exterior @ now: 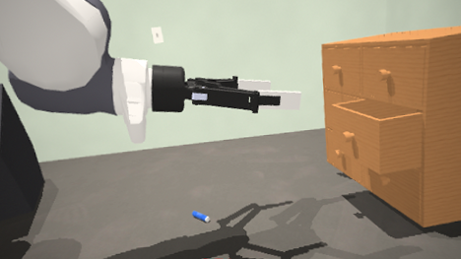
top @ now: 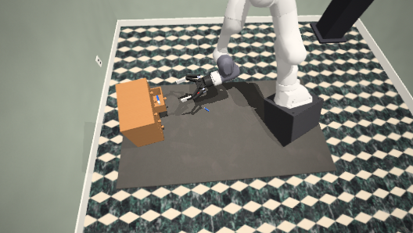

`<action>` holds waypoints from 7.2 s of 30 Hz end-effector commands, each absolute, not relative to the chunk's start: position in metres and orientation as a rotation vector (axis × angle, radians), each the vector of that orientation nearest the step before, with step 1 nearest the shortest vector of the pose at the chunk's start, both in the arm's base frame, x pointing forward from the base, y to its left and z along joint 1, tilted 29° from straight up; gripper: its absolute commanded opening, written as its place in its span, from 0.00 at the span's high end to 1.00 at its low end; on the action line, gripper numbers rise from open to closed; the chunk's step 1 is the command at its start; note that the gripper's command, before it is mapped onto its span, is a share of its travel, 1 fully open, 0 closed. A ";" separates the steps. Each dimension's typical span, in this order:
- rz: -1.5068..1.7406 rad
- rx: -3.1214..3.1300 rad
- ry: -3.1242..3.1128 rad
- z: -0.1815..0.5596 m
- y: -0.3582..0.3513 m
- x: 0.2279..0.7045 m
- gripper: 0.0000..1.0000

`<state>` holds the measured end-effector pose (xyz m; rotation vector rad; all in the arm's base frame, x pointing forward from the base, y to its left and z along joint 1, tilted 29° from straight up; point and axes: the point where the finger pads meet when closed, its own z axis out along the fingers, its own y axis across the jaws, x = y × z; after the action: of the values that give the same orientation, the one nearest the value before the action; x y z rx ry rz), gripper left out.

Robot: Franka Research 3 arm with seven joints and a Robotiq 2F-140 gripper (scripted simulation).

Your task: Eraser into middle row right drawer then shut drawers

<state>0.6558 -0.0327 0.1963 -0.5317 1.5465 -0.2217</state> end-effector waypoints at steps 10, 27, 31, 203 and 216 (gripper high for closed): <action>-0.231 -0.549 1.522 0.198 -0.047 0.594 0.00; -0.231 -0.549 1.522 0.196 -0.055 0.564 0.00; -0.231 -0.549 1.522 0.196 -0.055 0.563 0.00; 0.764 -1.047 2.913 0.109 0.088 0.392 0.00; 0.529 -0.992 3.050 0.112 0.060 0.403 0.00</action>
<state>0.3982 0.0691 0.1109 -1.1408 2.9413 0.6125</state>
